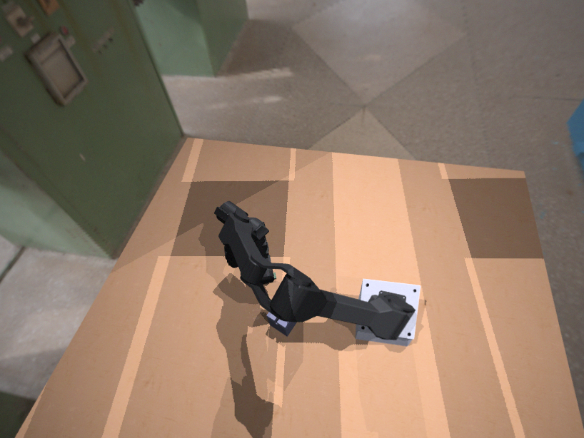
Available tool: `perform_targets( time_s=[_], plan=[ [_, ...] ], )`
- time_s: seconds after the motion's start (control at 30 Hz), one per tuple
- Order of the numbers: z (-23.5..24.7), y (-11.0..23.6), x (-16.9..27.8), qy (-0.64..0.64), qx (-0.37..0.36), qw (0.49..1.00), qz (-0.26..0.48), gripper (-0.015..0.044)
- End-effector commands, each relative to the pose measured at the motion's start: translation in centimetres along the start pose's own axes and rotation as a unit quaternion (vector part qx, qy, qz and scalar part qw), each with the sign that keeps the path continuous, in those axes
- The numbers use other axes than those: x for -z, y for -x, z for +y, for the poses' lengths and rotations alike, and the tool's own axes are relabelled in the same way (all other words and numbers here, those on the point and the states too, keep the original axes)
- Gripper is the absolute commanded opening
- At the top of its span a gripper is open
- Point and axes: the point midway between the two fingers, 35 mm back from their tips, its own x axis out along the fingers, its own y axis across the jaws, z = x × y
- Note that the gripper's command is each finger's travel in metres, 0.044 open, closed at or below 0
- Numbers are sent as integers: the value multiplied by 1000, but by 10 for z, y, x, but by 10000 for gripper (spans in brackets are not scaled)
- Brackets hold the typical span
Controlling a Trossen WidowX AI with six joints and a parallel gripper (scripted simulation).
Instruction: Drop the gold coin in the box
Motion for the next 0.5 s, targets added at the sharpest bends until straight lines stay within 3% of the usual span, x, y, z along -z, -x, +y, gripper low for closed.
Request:
perform_targets(
  time_s=[0.0,0.33,0.47],
  plan=[
    [0,13,-2,5,4,1000,0,0],
    [1,33,0,8,3,1000,1,0],
    [2,33,0,64,3,998,1,0]
  ],
)
